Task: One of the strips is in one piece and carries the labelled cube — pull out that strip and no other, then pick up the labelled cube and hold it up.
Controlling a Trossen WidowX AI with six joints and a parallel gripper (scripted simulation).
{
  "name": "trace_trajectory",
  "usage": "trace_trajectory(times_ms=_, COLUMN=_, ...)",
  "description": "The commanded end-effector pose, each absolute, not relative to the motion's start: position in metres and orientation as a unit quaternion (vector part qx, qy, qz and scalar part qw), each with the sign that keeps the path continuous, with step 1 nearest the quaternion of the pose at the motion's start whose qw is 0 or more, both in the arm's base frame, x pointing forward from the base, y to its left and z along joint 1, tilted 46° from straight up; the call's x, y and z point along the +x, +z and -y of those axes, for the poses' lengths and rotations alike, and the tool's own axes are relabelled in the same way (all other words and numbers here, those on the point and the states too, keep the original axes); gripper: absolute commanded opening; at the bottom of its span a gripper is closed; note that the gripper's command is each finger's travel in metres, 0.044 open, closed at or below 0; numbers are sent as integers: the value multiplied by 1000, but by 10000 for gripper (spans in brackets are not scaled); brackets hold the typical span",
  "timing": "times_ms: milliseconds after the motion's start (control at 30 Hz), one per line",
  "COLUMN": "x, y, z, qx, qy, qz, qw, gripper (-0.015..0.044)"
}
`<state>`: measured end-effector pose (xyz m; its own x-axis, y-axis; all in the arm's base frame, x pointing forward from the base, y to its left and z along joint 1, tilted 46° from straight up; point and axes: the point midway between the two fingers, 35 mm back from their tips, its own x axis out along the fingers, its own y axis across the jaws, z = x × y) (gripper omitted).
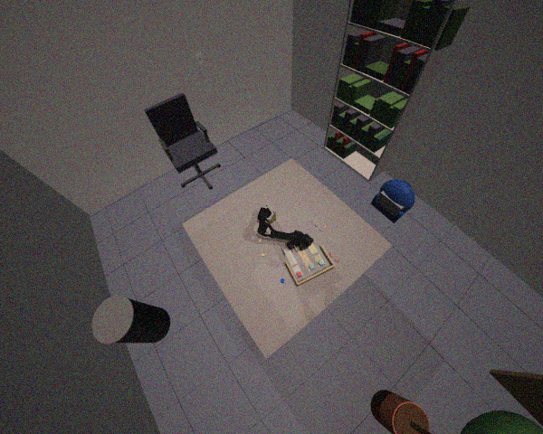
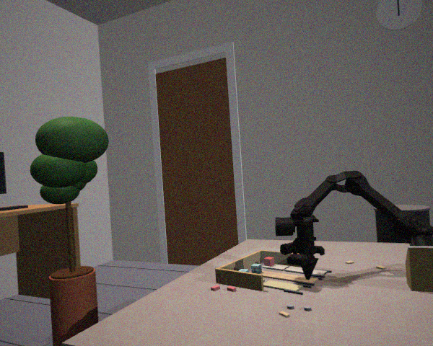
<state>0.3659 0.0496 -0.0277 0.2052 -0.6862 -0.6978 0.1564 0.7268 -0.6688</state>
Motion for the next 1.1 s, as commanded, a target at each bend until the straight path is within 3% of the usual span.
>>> trace_trajectory(times_ms=0, x=357, y=-31, z=-48, qx=-236, qy=-286, qz=-566, qw=737, gripper=0)
trace_trajectory(times_ms=1067, x=309, y=-45, z=-45, qx=-236, qy=-286, qz=-567, qw=736, gripper=0)
